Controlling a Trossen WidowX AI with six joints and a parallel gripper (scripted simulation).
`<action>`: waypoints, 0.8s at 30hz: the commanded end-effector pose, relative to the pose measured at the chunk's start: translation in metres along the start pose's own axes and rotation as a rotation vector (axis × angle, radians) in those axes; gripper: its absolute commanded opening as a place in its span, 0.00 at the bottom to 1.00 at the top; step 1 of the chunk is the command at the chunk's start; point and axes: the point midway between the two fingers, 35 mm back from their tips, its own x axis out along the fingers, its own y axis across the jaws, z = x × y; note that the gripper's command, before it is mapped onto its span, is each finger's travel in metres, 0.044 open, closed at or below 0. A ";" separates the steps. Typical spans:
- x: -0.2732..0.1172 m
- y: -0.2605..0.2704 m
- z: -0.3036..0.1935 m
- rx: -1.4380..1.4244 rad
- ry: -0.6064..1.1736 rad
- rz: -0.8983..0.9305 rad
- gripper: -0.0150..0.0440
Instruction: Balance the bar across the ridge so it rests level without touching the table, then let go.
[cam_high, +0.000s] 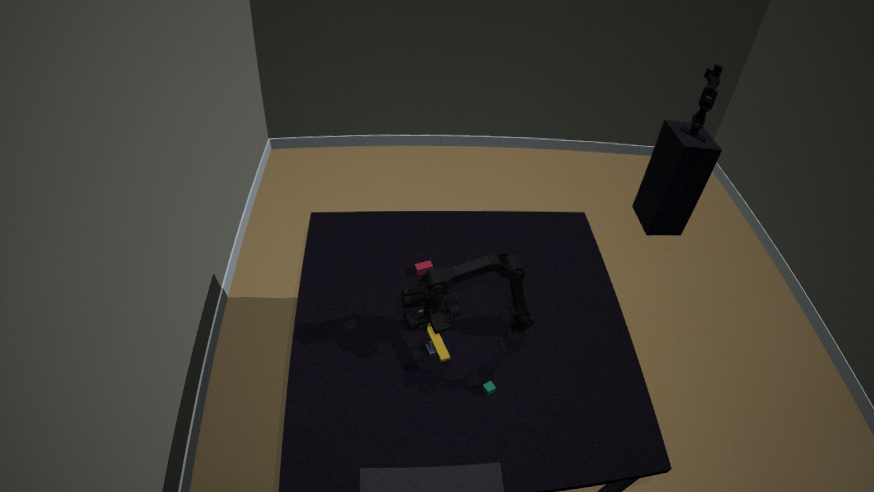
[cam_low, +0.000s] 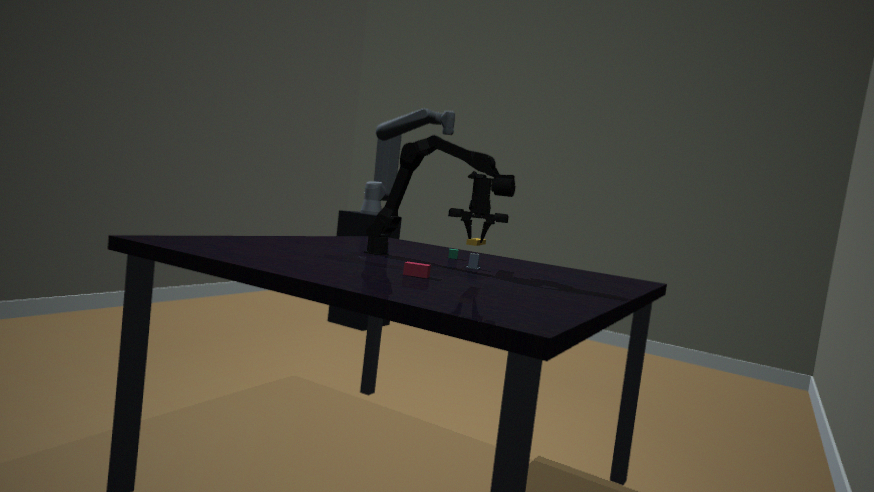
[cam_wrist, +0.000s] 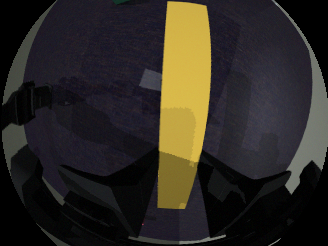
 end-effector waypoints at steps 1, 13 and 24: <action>0.009 0.001 0.001 -0.004 -0.005 0.008 0.25; 0.025 0.002 0.001 -0.005 -0.005 0.008 0.25; 0.023 0.001 0.001 -0.005 -0.005 0.008 0.25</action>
